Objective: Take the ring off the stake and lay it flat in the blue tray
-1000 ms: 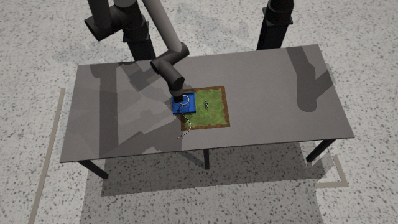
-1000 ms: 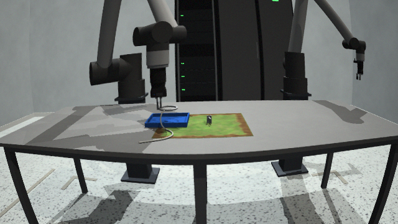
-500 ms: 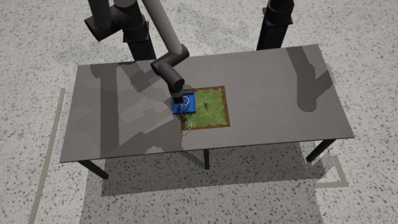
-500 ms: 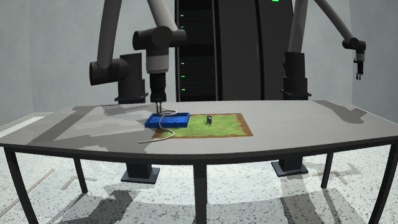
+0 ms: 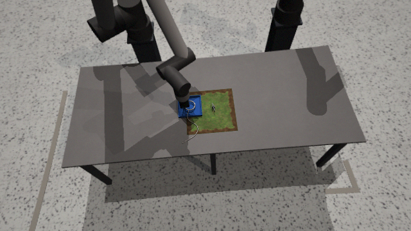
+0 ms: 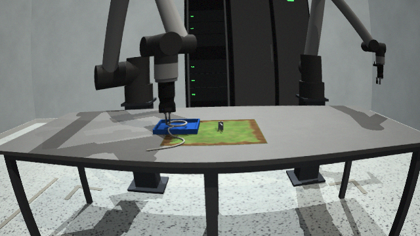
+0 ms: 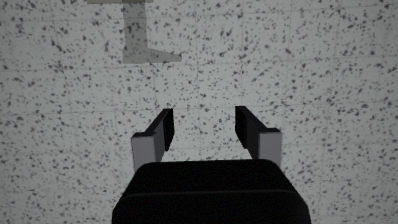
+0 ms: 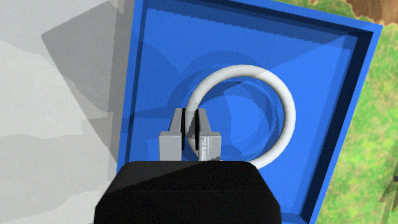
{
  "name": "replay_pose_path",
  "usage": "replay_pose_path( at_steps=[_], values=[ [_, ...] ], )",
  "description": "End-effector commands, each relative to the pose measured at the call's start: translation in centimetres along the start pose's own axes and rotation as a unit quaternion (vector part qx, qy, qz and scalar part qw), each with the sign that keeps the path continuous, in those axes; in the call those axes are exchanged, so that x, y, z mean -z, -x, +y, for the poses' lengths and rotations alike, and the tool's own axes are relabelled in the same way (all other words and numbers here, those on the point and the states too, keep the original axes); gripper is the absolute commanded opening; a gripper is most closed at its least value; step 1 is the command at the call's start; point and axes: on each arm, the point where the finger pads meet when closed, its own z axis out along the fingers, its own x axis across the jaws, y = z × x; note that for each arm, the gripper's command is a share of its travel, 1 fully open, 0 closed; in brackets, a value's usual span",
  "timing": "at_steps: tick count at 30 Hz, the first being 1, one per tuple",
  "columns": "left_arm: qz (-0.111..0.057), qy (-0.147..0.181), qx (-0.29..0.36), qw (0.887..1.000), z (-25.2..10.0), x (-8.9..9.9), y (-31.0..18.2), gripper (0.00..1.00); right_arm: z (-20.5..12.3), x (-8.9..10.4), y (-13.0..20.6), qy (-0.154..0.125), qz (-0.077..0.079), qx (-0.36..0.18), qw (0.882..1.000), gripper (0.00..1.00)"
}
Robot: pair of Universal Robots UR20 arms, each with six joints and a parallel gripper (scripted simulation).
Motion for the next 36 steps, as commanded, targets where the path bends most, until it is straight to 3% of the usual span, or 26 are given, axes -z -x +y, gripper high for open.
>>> replay_pose_path(
  at_steps=[1, 36],
  values=[
    [-0.001, 0.002, 0.000, 1.000, 0.32, 0.25, -0.04, 1.00, -0.18, -0.76, -0.14, 0.001, 0.000, 0.002, 1.000, 0.00],
    [-0.001, 0.002, 0.000, 1.000, 0.32, 0.25, -0.04, 1.00, 0.24, -0.62, -0.35, 0.004, 0.002, 0.002, 1.000, 0.00]
  ],
)
